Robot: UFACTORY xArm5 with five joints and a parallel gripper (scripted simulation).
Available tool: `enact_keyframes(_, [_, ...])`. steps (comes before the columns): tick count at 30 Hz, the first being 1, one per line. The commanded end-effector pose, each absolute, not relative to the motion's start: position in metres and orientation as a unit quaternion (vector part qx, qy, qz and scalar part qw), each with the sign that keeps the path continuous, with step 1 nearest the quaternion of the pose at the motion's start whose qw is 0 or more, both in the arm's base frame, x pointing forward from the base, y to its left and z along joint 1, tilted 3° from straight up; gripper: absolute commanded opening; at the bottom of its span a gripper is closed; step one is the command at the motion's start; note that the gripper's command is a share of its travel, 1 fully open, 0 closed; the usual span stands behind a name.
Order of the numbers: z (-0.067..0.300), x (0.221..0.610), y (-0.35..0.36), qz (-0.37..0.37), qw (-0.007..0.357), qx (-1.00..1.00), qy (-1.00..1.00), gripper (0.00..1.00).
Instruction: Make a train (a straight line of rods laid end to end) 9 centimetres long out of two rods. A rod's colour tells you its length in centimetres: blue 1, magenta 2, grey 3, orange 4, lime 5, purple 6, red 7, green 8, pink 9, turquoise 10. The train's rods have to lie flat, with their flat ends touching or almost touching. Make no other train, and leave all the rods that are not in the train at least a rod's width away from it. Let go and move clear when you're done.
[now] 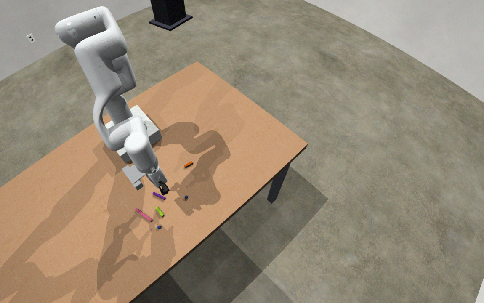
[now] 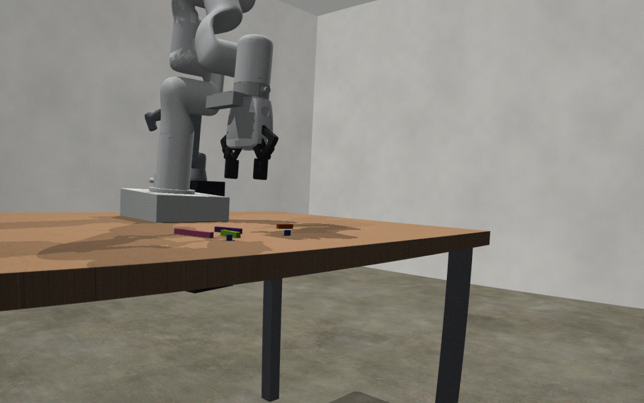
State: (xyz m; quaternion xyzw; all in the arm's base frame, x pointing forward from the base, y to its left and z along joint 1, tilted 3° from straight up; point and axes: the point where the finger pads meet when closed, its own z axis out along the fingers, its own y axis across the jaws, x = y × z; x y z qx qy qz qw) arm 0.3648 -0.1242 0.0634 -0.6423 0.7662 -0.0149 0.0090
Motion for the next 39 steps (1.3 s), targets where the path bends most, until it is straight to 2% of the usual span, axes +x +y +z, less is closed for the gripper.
enact_keyframes(1, [0.065, 0.367, -0.124, -0.017, 0.009, -0.665, 0.747, 1.00])
enact_keyframes(20, [0.071, 0.374, -0.120, -0.019, 0.006, -0.820, 0.572, 1.00])
enact_keyframes(39, [0.079, 0.383, -0.115, -0.020, 0.000, -0.952, 0.305, 1.00])
